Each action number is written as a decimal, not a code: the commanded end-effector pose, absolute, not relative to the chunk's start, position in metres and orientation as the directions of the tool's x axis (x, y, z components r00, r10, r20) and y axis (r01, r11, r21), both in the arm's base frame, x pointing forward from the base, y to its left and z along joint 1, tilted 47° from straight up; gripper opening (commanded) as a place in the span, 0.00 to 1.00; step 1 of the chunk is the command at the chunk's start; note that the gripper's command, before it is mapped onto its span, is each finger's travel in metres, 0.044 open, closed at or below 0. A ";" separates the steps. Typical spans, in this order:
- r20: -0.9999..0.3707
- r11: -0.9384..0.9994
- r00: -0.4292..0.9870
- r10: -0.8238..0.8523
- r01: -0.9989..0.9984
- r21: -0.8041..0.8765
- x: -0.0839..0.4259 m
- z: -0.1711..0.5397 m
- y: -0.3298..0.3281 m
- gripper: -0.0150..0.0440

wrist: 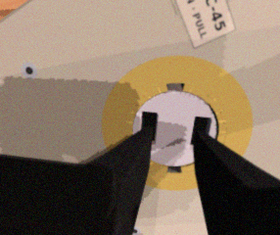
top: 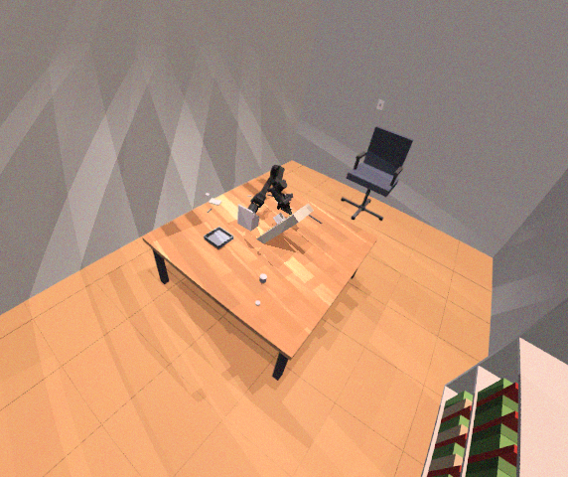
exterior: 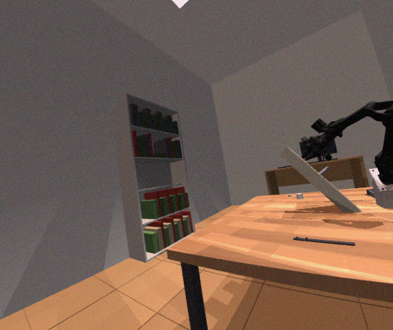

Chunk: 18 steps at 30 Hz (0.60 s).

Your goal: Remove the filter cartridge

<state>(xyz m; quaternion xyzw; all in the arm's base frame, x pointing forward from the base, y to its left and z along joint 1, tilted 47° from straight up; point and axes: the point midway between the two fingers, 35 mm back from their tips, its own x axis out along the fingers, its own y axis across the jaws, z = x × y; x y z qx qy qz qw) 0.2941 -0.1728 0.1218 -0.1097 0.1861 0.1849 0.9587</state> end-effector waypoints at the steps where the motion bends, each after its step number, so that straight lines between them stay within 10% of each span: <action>1: -0.401 0.910 0.862 0.311 -0.392 -0.136 0.295 0.121 -0.174 0.44; 18: -0.400 0.910 0.862 0.311 -0.392 -0.136 0.297 0.120 -0.173 0.44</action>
